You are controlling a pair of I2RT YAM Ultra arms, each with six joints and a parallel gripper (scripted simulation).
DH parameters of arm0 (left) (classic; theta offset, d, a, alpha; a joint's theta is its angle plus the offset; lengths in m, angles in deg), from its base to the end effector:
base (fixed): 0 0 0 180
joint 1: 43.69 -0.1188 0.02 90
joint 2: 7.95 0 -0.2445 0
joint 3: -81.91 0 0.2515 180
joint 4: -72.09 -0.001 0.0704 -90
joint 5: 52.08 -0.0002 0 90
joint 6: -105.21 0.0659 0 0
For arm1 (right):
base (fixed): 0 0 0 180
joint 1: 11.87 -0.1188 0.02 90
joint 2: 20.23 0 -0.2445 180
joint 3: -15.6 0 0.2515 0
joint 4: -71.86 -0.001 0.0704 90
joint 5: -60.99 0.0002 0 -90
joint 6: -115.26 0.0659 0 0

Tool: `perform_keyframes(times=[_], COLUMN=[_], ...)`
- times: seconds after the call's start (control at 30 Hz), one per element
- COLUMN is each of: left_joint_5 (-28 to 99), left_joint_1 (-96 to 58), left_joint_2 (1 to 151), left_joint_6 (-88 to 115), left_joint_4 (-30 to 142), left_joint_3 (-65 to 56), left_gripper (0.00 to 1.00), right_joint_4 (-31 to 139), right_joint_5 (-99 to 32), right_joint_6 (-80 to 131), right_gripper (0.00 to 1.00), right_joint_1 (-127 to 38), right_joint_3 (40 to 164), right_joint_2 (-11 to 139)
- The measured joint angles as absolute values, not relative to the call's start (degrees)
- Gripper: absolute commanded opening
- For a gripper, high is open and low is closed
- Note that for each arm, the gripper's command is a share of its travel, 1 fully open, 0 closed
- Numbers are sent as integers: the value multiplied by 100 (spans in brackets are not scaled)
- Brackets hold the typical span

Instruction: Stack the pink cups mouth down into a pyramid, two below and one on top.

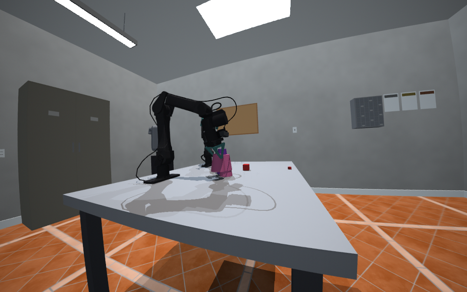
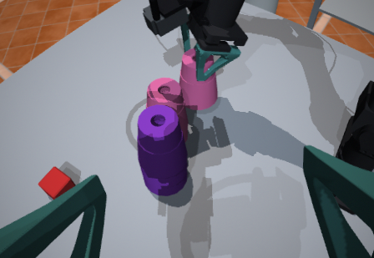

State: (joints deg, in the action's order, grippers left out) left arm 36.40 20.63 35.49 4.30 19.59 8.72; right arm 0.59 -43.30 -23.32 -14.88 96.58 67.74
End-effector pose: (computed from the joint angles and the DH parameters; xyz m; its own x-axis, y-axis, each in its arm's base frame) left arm 0.0801 -0.1683 0.3588 -0.3371 0.2644 -0.9036 0.8633 0.4697 -0.1846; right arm 0.2868 0.0324 0.2010 -0.5711 -0.7577 -0.3158 -0.8000 0.5999 0.0073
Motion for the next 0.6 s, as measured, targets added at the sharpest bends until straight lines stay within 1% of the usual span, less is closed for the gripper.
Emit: perform_keyframes(times=[0.6], left_joint_5=[3640], left_joint_1=[2063], left_joint_2=[3549], left_joint_6=[430], left_joint_4=[1959], left_joint_3=[872], left_gripper=[100], right_joint_4=[303], right_joint_5=[-4330], right_joint_6=[-2332], right_gripper=[0], right_joint_1=[-1488], right_joint_3=[9518], right_joint_2=[6772])
